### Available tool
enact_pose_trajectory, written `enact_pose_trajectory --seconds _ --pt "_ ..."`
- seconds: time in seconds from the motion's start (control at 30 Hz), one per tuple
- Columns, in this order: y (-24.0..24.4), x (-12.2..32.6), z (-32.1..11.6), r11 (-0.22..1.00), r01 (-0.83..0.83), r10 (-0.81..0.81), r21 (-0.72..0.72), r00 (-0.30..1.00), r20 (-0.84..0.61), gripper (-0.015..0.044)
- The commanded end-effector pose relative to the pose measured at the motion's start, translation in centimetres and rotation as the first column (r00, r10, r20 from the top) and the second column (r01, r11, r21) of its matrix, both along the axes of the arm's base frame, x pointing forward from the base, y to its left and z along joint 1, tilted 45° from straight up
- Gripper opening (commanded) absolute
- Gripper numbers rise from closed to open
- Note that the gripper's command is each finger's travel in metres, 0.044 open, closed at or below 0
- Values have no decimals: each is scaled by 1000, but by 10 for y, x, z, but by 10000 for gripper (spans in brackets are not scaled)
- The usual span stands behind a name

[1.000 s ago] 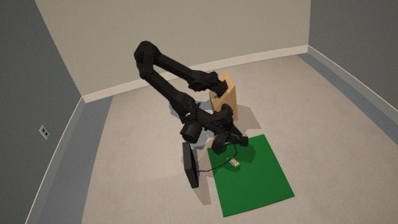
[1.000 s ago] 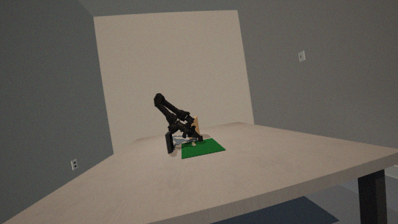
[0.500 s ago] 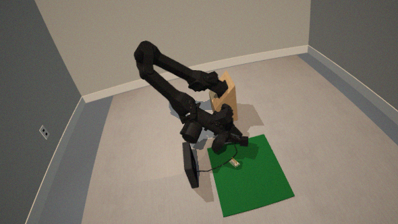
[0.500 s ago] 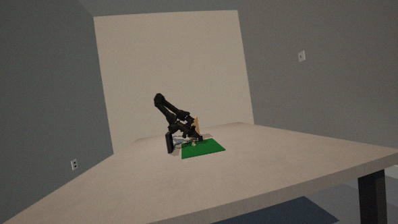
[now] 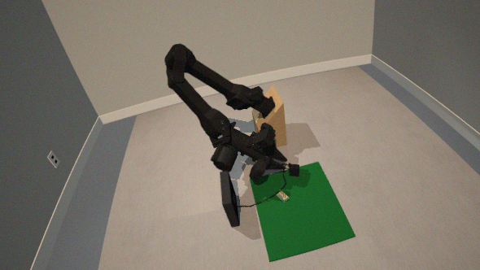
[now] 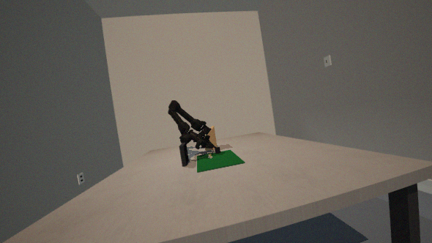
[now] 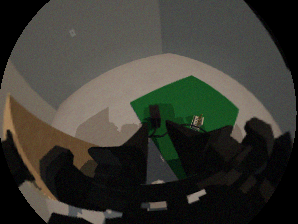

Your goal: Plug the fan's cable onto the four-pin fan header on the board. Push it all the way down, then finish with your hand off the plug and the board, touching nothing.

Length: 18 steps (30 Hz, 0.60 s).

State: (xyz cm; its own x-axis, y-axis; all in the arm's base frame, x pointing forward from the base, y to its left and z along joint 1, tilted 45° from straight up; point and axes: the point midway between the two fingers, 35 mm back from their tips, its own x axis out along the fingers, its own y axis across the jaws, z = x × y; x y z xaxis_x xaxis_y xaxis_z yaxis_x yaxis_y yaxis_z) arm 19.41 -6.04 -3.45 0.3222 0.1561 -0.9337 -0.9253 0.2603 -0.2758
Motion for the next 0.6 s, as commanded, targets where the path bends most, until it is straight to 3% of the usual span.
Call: enact_pose_trajectory --seconds 0.0,0.57 --pt "-5 2 12 1000 -4 4 -5 1000 17 140" --pt "-13 -16 60 1000 -4 4 -8 1000 18 140"
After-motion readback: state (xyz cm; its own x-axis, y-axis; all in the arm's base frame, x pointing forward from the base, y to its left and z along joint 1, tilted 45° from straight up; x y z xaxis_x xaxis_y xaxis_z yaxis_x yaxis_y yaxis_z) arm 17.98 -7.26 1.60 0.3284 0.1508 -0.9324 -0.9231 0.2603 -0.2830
